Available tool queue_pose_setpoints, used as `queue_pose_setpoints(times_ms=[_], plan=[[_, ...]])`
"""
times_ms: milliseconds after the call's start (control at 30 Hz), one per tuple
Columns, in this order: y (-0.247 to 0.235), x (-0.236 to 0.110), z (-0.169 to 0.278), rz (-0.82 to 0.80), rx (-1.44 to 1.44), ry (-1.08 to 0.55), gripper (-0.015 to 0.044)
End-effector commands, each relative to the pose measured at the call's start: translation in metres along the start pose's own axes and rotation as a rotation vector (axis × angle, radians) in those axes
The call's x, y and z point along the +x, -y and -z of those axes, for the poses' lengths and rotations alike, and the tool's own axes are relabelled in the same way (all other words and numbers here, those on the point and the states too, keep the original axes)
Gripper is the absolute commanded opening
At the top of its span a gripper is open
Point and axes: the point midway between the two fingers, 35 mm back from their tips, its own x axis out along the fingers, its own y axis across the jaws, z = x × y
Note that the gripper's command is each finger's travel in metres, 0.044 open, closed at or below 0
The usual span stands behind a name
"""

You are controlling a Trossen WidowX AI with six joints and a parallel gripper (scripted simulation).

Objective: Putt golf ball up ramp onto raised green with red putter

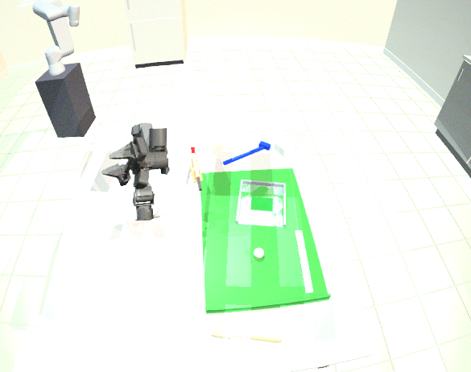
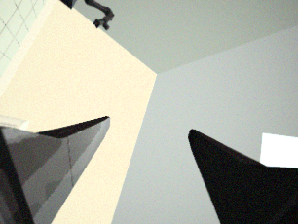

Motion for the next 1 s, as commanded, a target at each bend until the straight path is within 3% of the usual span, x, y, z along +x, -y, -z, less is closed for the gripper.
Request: queue_pose_setpoints(times_ms=[0,200,500,733,967], plan=[[0.002,-0.001,-0.001,0.009,-0.003,0.008,0.0426],[0.044,-0.053,-0.051,0.278,-0.092,0.285,0.044],[0.062,-0.182,-0.122,0.62,-0.26,0.827,0.044],[0.023,-0.292,-0.147,0.753,-0.441,1.283,0.044],[-0.05,-0.385,-0.136,0.737,-0.677,1.735,0.044]])
